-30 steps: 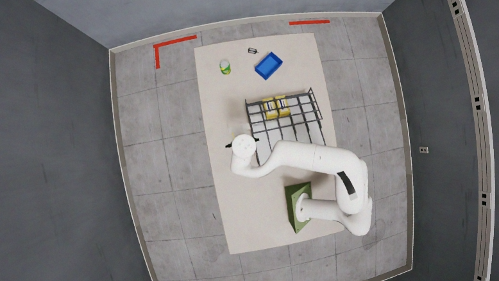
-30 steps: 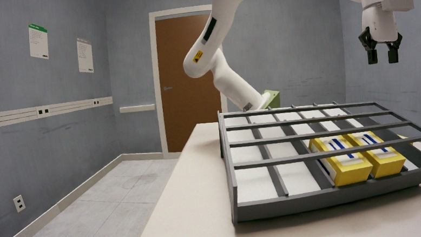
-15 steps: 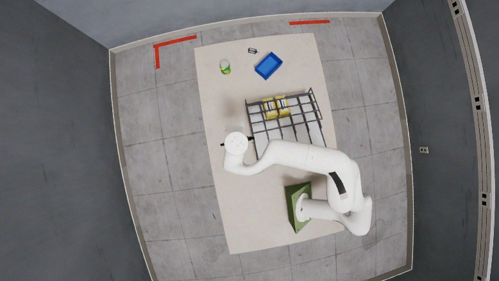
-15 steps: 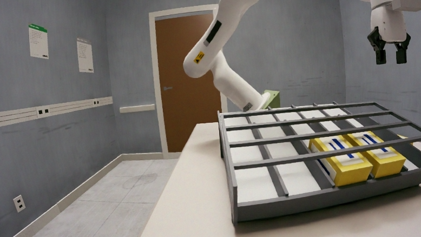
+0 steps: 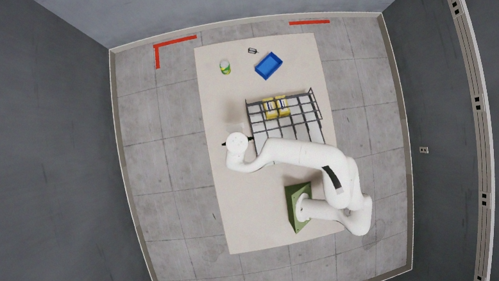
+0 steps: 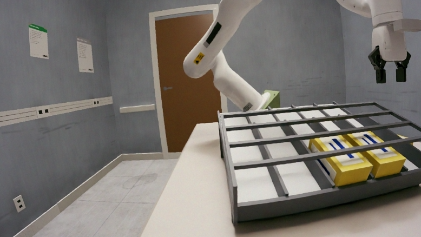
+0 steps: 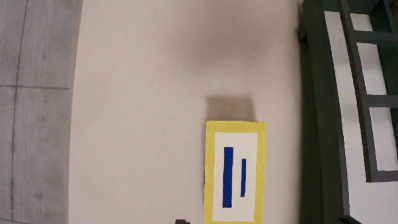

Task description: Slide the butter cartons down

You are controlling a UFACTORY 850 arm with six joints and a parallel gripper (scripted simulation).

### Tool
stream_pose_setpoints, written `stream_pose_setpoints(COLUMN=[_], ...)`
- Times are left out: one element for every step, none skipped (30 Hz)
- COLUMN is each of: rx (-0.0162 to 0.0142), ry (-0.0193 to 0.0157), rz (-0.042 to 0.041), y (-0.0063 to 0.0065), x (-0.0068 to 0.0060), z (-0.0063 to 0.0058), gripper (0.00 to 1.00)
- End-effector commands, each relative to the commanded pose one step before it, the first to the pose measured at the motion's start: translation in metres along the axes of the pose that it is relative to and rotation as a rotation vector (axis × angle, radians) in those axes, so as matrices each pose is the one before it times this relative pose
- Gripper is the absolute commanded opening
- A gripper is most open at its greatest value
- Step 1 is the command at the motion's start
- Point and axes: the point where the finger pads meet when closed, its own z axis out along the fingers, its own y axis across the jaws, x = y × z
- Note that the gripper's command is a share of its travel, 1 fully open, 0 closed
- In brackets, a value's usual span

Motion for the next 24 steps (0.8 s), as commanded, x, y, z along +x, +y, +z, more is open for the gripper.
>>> stream_pose_setpoints(rx=[0.00256,0.0,0.0,0.0,0.0,0.0,0.0,0.0,0.0,0.0,0.0,0.0,0.0,0.0,0.0,0.0,-0.00018,0.0,0.0,0.0,0.0,0.0,0.0,0.0], ry=[0.00261,0.0,0.0,0.0,0.0,0.0,0.0,0.0,0.0,0.0,0.0,0.0,0.0,0.0,0.0,0.0,-0.00066,0.0,0.0,0.0,0.0,0.0,0.0,0.0], rz=[0.00112,0.0,0.0,0.0,0.0,0.0,0.0,0.0,0.0,0.0,0.0,0.0,0.0,0.0,0.0,0.0,-0.00031,0.0,0.0,0.0,0.0,0.0,0.0,0.0], y=[-0.0005,0.00008,0.00007,0.00007,0.00007,0.00007,0.00008,0.00007,0.00007,0.00007,0.00007,0.00008,0.00007,0.00007,0.0,0.0,0.0,0.00005,0.00005,0.00006,0.00005,0.00005,0.00005,0.00005], x=[0.00105,-0.00005,-0.00005,-0.00005,-0.00005,-0.00005,-0.00005,-0.00005,-0.00005,-0.00005,-0.00005,-0.00005,-0.00005,-0.00005,0.0,0.0,-0.00029,-0.00005,-0.00005,-0.00005,-0.00005,-0.00005,-0.00005,-0.00005], z=[-0.00352,0.004,0.004,0.004,0.004,0.004,0.004,0.004,0.004,0.004,0.004,0.004,0.004,0.004,0.0,0.0,-0.00867,0.004,0.004,0.004,0.004,0.004,0.004,0.004], gripper=[0.9,0.9,0.9,0.9,0.9,0.9,0.9,0.9,0.9,0.9,0.9,0.9,0.9,0.9,0.9,0.9,0.9,0.9,0.9,0.9,0.9,0.9,0.9,0.9])
